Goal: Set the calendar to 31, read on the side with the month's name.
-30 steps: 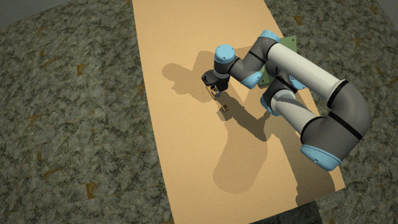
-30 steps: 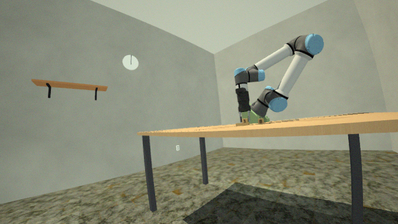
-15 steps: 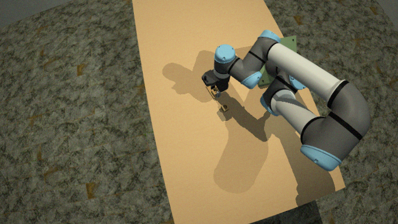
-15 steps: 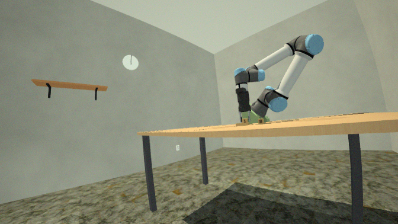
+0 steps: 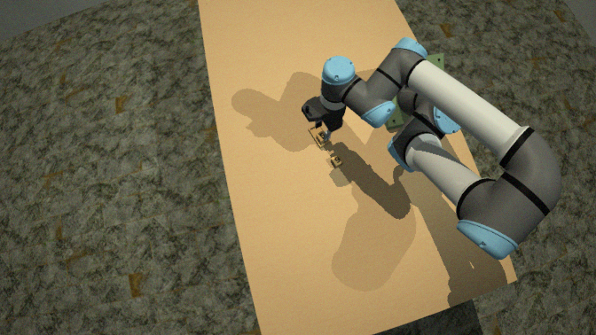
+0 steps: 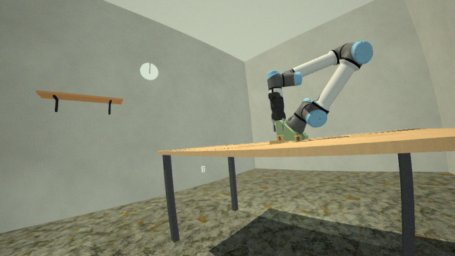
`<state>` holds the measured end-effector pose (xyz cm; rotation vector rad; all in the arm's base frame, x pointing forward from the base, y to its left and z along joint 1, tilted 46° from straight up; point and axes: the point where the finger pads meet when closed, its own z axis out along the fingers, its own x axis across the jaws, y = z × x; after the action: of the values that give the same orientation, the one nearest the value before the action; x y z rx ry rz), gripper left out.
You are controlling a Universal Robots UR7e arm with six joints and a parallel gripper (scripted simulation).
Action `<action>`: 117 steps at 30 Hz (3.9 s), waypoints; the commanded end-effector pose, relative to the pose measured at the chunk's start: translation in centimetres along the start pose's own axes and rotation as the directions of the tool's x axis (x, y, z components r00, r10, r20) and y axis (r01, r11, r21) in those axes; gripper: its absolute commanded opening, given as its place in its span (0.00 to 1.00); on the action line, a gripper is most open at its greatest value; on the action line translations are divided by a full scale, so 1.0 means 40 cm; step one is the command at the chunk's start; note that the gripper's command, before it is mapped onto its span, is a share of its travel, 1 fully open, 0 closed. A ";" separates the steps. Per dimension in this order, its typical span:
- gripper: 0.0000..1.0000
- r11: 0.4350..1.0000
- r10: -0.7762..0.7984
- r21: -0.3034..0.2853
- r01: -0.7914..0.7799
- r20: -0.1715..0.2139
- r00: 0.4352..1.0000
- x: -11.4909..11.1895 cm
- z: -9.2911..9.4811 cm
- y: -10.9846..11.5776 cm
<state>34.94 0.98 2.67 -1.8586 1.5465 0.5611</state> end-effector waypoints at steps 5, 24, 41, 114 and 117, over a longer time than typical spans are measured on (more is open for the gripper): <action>0.90 1.000 0.000 -0.003 0.000 0.002 1.000 0.001 -0.105 0.001; 1.00 1.000 0.001 -0.004 -0.001 0.005 1.000 0.000 -0.117 0.002; 1.00 0.999 -0.032 -0.004 0.032 0.004 0.999 -0.007 -0.116 0.000; 1.00 0.012 -1.000 0.008 1.000 0.005 0.012 -0.235 -0.067 0.002; 1.00 0.005 -1.000 0.008 1.000 0.005 0.005 -0.236 -0.067 0.002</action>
<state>32.79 5.32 10.95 -2.3422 -0.1581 -0.1673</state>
